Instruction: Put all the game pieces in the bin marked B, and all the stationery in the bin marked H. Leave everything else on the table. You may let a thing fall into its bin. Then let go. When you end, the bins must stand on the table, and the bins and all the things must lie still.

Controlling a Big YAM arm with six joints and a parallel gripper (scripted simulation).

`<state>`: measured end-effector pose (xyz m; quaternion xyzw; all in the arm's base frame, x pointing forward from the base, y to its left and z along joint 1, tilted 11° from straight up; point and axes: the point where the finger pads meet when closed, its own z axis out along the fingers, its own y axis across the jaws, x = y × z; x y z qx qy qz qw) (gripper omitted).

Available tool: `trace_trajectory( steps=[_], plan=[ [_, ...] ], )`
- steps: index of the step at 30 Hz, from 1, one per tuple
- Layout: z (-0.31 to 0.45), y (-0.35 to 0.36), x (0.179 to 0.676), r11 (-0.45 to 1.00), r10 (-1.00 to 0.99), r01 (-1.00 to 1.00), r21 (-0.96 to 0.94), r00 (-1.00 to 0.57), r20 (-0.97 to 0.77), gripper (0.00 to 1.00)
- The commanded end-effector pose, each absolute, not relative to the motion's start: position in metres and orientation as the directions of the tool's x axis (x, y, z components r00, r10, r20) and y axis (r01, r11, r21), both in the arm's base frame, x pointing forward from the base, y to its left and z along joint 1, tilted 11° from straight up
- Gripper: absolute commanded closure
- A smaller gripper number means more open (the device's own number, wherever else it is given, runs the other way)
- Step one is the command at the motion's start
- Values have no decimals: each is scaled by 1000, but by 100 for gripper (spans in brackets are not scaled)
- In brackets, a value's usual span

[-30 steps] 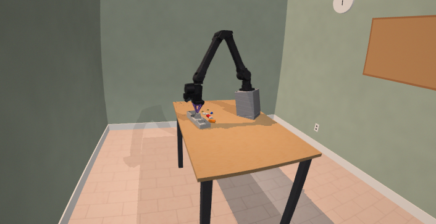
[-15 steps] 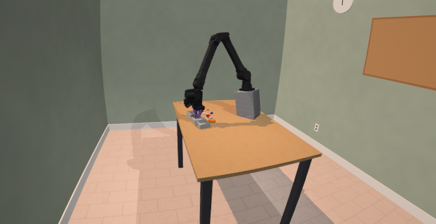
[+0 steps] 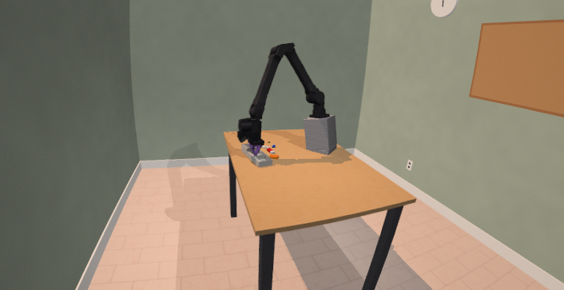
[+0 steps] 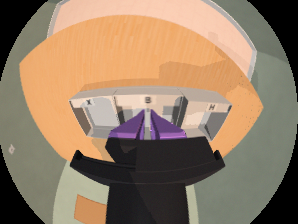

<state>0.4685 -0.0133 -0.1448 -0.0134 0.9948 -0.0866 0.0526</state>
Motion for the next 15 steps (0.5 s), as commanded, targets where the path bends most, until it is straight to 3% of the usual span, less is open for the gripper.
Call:
trace_trajectory(
  steps=[1, 15],
  plan=[
    [-146, -16, 481, 985, -40, -19, -173, -992, -119, 92],
    [-145, -17, 481, 985, -38, -18, -173, -993, -112, 92]
  ],
)
